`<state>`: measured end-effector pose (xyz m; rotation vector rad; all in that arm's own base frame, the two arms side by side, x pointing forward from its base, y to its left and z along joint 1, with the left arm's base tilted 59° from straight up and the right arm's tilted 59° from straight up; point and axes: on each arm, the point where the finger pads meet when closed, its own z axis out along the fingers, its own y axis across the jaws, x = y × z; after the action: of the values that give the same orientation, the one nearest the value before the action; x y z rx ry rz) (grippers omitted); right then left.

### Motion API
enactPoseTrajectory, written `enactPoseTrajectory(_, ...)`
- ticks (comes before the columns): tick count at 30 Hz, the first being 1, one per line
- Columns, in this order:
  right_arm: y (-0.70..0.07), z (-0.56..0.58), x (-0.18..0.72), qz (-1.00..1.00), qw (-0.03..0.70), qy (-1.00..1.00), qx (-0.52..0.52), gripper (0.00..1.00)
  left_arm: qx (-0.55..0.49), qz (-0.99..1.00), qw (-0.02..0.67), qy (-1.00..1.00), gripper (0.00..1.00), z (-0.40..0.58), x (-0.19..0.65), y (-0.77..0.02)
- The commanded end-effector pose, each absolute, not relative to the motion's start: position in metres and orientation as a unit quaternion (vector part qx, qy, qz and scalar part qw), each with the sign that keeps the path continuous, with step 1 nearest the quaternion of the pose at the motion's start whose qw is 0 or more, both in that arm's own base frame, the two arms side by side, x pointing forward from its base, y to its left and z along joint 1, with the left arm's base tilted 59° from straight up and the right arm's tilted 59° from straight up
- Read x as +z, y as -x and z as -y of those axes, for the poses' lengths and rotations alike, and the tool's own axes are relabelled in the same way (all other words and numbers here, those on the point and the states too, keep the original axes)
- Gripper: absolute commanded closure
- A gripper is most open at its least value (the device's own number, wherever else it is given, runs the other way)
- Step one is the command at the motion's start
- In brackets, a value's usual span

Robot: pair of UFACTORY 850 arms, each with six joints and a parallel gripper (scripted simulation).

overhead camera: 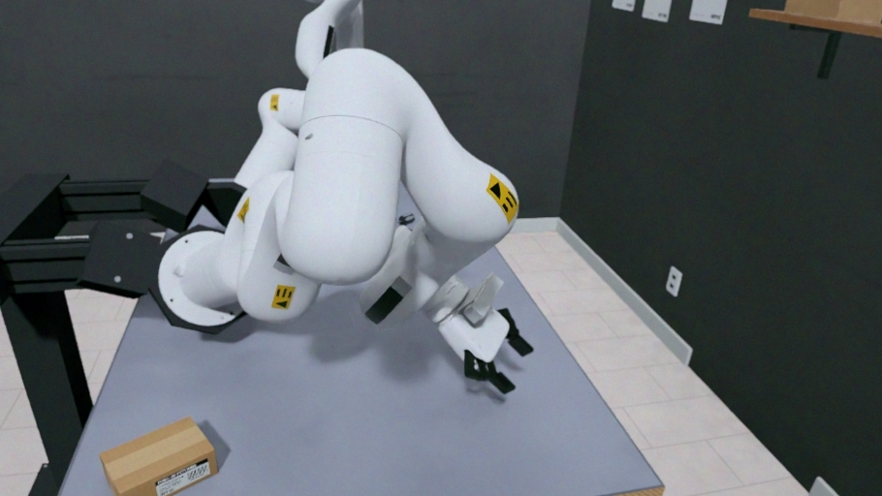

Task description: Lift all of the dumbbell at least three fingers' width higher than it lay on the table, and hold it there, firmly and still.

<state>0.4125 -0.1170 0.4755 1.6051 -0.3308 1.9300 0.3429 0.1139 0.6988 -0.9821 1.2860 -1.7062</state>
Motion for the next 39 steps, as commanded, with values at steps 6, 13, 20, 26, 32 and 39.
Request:
enactPoseTrajectory(6, -0.413, 0.117, 0.476, 0.125, 0.3, -0.604, 0.727, 0.0, -0.67, -0.505, 0.385, 0.385, 0.0, -0.114, 0.699, -0.343)
enactPoseTrajectory(13, -0.413, 0.117, 0.476, 0.125, 0.3, -0.604, 0.727, 0.0, -0.67, -0.505, 0.385, 0.385, 0.0, -0.114, 0.699, -0.343)
enactPoseTrajectory(20, -0.412, 0.117, 0.476, 0.125, 0.301, -0.604, 0.727, 0.0, -0.67, -0.505, 0.385, 0.385, 0.0, -0.114, 0.699, -0.343)
enactPoseTrajectory(26, -0.41, 0.125, 0.479, 0.131, 0.312, -0.602, 0.723, 0.0, -0.67, -0.505, 0.385, 0.385, 0.0, -0.114, 0.699, -0.343)
enactPoseTrajectory(32, -0.402, 0.15, 0.488, 0.153, 0.351, -0.596, 0.706, 0.0, -0.67, -0.505, 0.385, 0.385, 0.0, -0.114, 0.699, -0.343)
enactPoseTrajectory(39, -0.384, 0.186, 0.501, 0.188, 0.406, -0.586, 0.676, 0.0, -0.67, -0.505, 0.385, 0.385, 0.0, -0.114, 0.699, -0.343)
